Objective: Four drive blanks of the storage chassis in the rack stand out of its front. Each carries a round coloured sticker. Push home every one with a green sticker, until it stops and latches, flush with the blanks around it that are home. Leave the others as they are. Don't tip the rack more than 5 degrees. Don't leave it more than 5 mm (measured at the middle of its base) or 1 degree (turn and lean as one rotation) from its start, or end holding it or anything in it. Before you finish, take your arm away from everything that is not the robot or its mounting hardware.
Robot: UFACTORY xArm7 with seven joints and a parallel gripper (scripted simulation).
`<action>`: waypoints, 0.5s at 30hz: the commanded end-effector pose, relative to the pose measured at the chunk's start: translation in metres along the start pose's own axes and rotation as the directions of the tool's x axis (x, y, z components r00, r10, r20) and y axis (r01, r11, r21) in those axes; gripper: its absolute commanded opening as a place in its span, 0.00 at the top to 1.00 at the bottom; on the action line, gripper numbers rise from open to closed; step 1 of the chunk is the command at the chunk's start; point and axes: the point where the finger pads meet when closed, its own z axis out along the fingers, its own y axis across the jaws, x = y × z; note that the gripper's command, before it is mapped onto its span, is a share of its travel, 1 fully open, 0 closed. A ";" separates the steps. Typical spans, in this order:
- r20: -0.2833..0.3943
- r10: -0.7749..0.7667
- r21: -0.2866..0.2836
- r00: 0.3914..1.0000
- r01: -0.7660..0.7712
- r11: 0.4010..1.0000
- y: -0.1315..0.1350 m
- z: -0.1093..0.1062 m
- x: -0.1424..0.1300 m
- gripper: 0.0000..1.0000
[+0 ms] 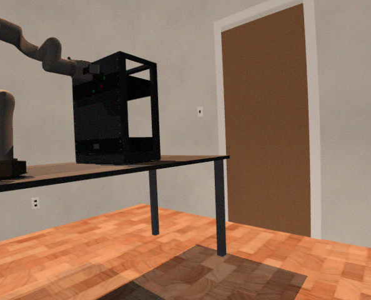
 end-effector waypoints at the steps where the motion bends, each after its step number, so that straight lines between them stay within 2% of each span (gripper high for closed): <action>1: 0.002 0.000 0.001 1.000 0.000 1.000 -0.002 -0.026 -0.001 1.00; 7: 0.002 0.000 0.001 1.000 0.000 1.000 -0.002 -0.052 -0.001 1.00; 15: 0.002 0.000 0.001 1.000 0.000 1.000 -0.002 -0.058 -0.001 1.00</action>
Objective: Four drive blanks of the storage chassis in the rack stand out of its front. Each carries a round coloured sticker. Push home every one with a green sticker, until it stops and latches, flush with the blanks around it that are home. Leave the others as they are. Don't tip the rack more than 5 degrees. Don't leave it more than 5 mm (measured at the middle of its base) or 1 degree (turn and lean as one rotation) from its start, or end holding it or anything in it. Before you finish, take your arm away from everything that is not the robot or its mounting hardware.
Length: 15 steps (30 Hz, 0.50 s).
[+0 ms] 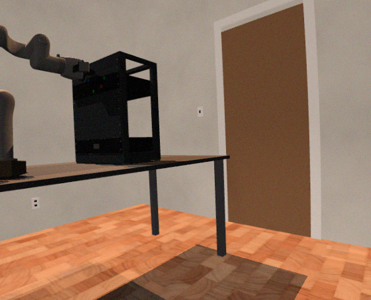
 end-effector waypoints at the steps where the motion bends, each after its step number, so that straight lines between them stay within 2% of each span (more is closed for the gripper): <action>1: 0.002 -0.001 0.002 1.000 0.001 1.000 -0.002 -0.005 0.000 1.00; 8: 0.002 -0.001 0.002 1.000 0.001 1.000 -0.002 -0.010 0.000 1.00; 15: 0.002 -0.001 0.002 1.000 0.001 1.000 -0.002 -0.033 -0.001 1.00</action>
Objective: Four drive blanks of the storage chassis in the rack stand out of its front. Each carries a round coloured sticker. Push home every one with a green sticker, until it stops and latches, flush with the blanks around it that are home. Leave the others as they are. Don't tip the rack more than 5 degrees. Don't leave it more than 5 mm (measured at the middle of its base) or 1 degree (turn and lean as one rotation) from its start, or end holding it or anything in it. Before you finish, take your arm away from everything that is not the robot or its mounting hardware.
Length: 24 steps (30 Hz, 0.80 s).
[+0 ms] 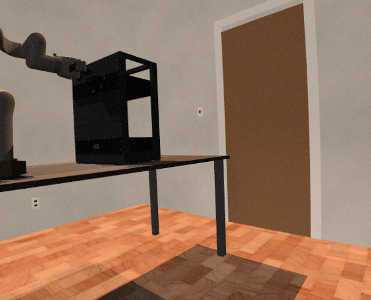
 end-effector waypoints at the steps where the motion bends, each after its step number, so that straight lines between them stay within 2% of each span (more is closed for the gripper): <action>1: 0.000 -0.001 0.003 1.000 0.001 1.000 -0.002 -0.021 0.000 1.00; 4: 0.000 -0.001 0.003 1.000 0.001 1.000 -0.002 -0.025 0.000 1.00; 19: 0.000 -0.001 0.003 1.000 0.001 1.000 -0.001 -0.113 -0.001 1.00; 21: 0.000 -0.001 0.003 1.000 0.001 1.000 -0.001 -0.113 -0.001 1.00; 24: 0.000 -0.001 0.003 1.000 0.001 1.000 -0.001 -0.126 -0.001 1.00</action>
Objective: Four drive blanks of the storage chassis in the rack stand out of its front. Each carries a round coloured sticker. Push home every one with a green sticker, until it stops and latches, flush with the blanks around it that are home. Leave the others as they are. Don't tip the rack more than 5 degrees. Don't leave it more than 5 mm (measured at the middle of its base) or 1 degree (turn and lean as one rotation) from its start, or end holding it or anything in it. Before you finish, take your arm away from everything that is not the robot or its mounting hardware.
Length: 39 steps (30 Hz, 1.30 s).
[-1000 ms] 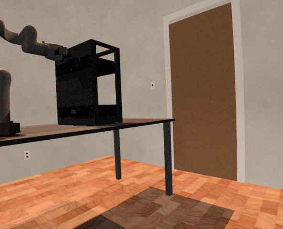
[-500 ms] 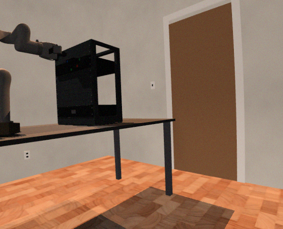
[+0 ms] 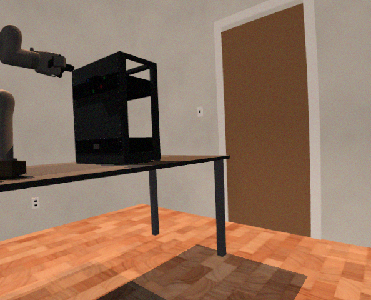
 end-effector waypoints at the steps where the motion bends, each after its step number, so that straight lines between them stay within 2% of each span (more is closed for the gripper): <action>1: 0.006 -0.001 0.000 1.000 0.001 1.000 -0.002 -0.030 -0.002 1.00; 10: 0.006 -0.001 0.000 1.000 0.001 1.000 -0.001 -0.047 -0.002 1.00; 39: 0.006 -0.001 0.000 1.000 0.001 1.000 -0.001 -0.048 -0.002 1.00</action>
